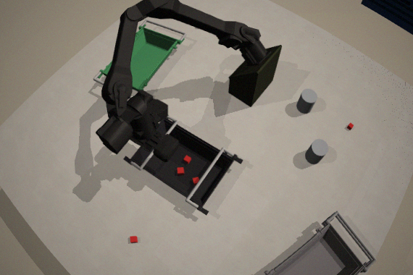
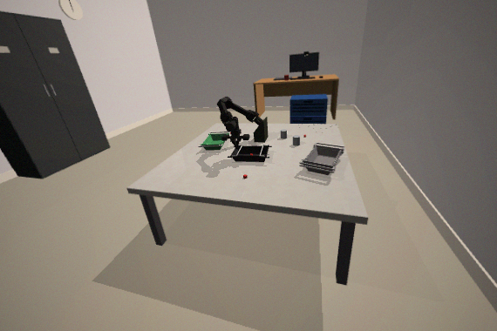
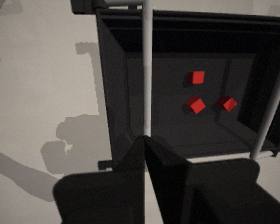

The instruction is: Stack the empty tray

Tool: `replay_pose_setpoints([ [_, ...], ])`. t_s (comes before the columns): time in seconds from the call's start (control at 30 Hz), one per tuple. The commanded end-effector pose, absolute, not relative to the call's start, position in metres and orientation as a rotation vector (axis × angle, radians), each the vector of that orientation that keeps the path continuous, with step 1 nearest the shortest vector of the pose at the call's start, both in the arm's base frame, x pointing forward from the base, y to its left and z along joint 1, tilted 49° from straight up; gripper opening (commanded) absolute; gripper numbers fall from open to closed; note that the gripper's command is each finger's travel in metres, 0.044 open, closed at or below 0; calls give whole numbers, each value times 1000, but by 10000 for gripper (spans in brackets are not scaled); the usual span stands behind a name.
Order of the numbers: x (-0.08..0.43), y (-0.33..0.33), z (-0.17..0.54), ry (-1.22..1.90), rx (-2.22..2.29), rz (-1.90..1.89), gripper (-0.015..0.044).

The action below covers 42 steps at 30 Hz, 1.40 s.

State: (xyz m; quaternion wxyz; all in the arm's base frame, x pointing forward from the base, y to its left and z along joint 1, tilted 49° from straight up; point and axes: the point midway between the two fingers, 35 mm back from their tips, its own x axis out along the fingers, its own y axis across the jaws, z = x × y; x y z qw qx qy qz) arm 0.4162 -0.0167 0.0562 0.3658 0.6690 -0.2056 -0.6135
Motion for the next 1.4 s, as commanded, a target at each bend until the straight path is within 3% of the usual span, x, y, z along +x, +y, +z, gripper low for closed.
replay_pose_setpoints([
  [0.0, 416, -17, 56, -529, 1720, -1577, 0],
  [0.2, 416, -17, 56, -529, 1720, -1577, 0],
  [0.47, 416, -18, 57, -517, 1710, -1578, 210],
  [0.77, 388, -64, 107, 40, 1222, -1531, 440],
  [0.97, 358, -97, 139, 385, 845, -1425, 440],
  [1.37, 316, -128, 169, 729, 403, -1242, 440],
])
